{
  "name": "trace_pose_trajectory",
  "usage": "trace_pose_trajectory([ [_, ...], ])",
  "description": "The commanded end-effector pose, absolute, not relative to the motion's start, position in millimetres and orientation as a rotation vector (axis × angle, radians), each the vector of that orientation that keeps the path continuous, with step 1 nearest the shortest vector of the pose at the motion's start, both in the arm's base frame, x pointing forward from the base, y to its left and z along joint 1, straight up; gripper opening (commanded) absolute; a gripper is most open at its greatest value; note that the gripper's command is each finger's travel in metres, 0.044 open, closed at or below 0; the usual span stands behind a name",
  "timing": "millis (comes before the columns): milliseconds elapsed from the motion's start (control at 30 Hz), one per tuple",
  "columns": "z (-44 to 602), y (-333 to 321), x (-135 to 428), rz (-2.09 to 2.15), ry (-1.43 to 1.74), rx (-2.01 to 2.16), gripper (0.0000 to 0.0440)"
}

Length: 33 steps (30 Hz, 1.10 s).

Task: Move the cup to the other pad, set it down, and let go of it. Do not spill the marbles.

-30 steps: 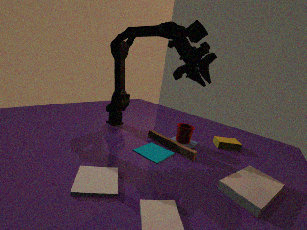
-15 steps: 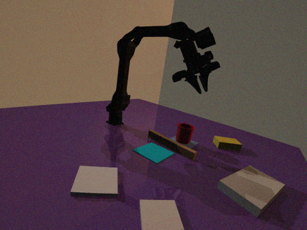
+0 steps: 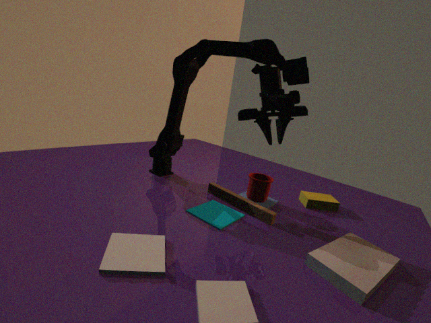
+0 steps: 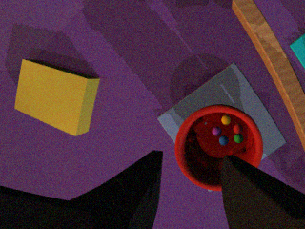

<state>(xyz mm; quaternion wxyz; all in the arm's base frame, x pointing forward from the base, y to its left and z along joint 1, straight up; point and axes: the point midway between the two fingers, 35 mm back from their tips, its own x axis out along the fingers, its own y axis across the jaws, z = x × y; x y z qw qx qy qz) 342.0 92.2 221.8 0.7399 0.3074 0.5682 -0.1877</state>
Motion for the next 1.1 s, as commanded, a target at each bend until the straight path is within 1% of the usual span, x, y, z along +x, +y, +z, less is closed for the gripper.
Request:
trace_pose_trajectory([
  [0,211.8,90.6,339.9,-0.455,1.288,0.659,0.0127],
  [367,178.7,84.7,328.6,-0.578,1.410,0.596,0.0132],
  [1067,107.5,79.9,314.7,-0.716,1.511,0.517,0.0165],
])
